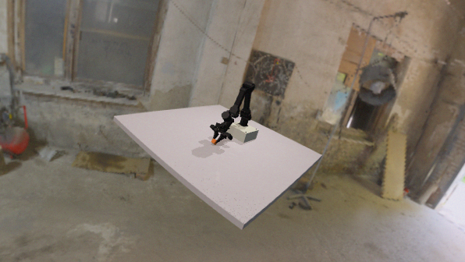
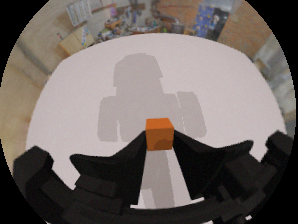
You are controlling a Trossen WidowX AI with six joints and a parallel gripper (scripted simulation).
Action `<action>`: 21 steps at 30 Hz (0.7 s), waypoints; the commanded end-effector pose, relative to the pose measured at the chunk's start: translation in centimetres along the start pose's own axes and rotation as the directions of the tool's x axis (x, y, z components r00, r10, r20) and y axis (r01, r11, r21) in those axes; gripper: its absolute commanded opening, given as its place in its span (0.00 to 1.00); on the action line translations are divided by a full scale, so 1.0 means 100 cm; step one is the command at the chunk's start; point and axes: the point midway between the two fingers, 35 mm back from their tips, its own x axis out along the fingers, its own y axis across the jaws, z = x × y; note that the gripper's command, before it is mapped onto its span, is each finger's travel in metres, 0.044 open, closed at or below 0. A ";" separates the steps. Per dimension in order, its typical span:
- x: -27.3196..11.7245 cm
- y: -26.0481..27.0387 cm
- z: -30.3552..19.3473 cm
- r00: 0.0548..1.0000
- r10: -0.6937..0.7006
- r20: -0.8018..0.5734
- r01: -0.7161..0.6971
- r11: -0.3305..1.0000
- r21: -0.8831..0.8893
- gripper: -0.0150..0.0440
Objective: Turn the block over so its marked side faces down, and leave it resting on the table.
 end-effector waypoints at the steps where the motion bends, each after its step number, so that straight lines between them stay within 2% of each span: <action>1: 0.006 -0.001 -0.007 0.999 -0.006 0.048 0.006 1.000 -0.008 0.25; 21: 0.007 -0.002 -0.019 0.944 -0.009 0.329 0.009 1.000 0.001 0.25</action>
